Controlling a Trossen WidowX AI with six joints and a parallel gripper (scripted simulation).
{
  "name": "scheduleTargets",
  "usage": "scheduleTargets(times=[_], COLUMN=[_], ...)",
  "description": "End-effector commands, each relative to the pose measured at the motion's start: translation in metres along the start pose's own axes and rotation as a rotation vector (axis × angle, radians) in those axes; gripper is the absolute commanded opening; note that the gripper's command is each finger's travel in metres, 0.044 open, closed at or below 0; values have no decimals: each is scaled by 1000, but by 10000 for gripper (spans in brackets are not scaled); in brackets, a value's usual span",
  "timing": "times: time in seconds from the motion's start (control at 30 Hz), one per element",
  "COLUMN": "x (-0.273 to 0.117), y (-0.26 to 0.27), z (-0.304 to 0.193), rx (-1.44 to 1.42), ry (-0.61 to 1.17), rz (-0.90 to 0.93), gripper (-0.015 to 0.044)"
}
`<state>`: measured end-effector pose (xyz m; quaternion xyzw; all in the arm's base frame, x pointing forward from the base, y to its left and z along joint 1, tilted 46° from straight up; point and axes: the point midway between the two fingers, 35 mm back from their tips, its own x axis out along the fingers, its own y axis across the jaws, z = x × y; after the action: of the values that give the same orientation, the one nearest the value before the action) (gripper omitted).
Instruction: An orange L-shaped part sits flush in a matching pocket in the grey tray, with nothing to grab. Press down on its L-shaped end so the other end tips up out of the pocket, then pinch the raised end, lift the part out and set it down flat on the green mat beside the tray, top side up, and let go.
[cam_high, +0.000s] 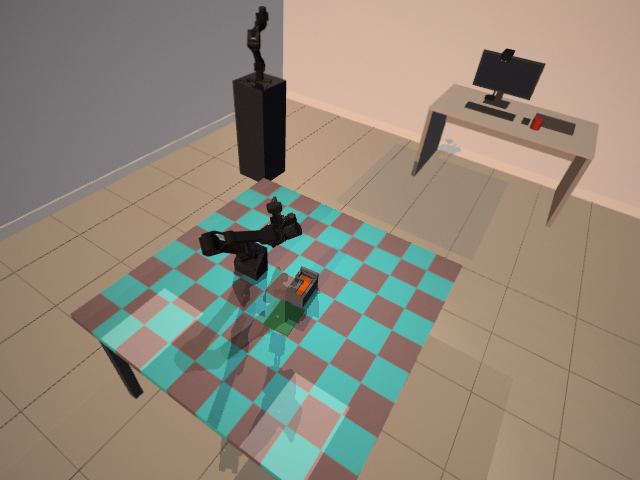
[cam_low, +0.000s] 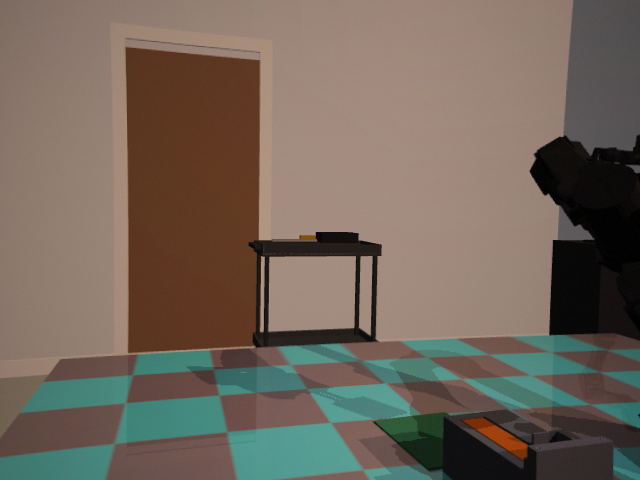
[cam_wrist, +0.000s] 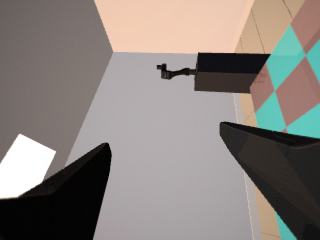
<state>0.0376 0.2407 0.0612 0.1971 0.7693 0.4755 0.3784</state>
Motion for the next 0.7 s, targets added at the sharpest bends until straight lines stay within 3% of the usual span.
scheduleTargets(times=[0.0,0.1,0.27,0.53,0.67], x=[0,-4,-33,-135,-180], y=[-2,-17,-66,-117,-119], z=[2,19,61,102,116], rx=[9,83,299,528,545], ry=[-5,-47,-165,-321,-367], rz=[-16,-150,-588,-1363,-1654], gripper=[374,295,180,180,180])
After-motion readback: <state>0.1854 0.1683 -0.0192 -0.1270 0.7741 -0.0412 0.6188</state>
